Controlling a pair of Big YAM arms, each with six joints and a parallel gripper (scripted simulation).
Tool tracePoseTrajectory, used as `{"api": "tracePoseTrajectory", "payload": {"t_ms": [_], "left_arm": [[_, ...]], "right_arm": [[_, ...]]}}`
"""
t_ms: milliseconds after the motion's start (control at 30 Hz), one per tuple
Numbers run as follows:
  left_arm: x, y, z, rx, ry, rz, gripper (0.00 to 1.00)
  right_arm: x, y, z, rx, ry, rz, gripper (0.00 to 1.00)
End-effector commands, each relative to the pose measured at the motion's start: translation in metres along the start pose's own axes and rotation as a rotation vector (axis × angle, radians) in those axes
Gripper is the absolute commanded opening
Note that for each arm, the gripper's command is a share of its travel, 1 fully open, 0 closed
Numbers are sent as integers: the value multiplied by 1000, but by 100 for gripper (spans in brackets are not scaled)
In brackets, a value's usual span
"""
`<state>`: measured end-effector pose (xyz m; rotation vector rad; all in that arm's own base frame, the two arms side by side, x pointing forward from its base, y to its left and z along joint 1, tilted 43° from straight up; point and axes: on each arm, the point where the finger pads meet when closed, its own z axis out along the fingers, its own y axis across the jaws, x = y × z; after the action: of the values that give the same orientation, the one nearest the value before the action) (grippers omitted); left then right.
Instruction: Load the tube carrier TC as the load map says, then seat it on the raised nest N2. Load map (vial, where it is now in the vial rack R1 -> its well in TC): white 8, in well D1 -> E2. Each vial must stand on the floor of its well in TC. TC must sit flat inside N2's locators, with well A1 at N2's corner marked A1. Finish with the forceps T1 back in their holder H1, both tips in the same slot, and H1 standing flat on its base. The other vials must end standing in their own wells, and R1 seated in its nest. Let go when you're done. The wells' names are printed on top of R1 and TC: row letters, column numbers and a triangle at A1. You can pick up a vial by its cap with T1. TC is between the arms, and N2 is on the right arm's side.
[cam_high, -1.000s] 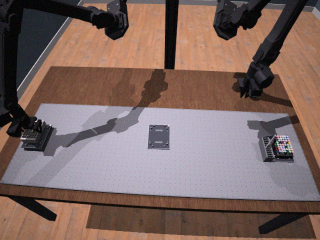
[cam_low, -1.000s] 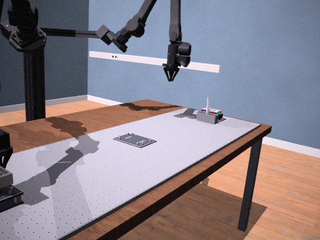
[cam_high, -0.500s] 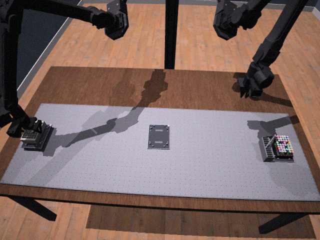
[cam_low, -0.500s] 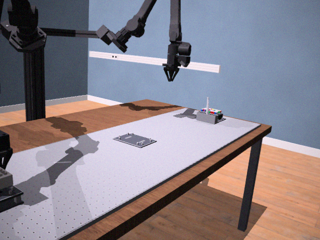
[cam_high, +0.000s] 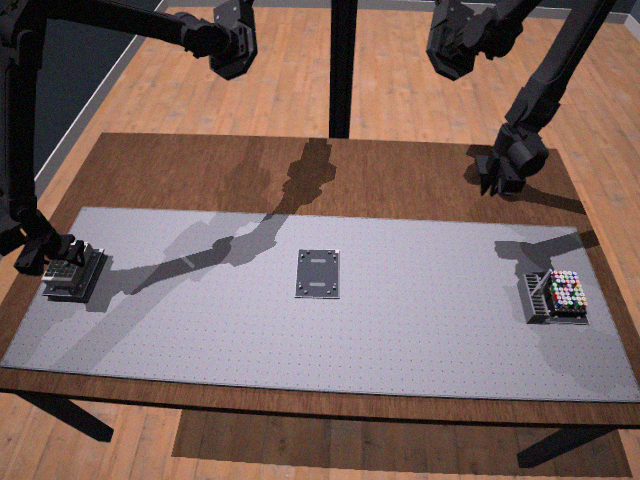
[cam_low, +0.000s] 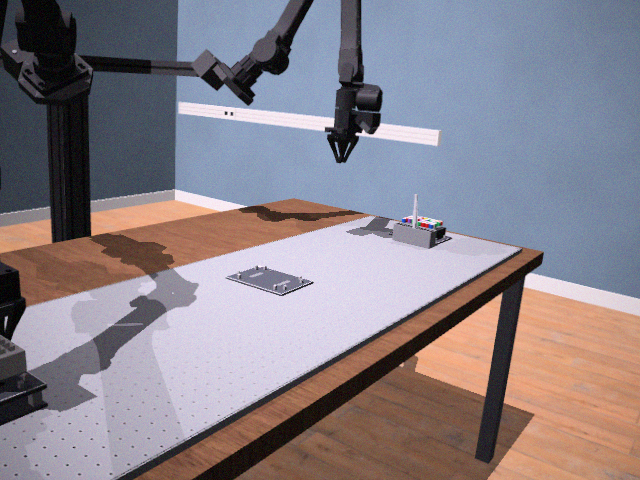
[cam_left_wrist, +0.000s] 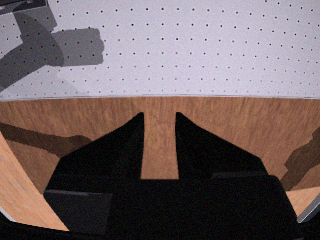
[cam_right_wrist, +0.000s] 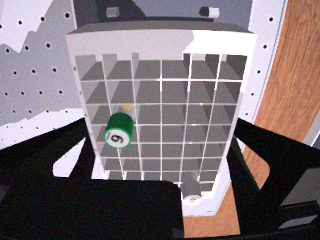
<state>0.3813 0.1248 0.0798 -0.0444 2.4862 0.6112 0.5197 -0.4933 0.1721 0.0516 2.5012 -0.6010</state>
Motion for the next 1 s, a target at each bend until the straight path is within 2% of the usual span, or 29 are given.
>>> {"api": "tracePoseTrajectory", "payload": {"t_ms": [0, 67, 100, 333, 967], "left_arm": [[-5, 3, -1, -5, -10, -14, 24], [-5, 3, -1, -5, -10, -14, 24], [-5, 3, -1, -5, -10, -14, 24], [-5, 3, -1, -5, -10, -14, 24], [-5, 3, -1, -5, -10, -14, 24]], "right_arm": [[-24, -11, -1, 26, -36, -6, 0], [-24, -11, -1, 26, -36, -6, 0], [-31, -17, -13, 40, -52, -6, 0], [-24, -11, 0, 27, -38, -5, 0], [-25, -11, 2, 29, -41, -4, 0]]}}
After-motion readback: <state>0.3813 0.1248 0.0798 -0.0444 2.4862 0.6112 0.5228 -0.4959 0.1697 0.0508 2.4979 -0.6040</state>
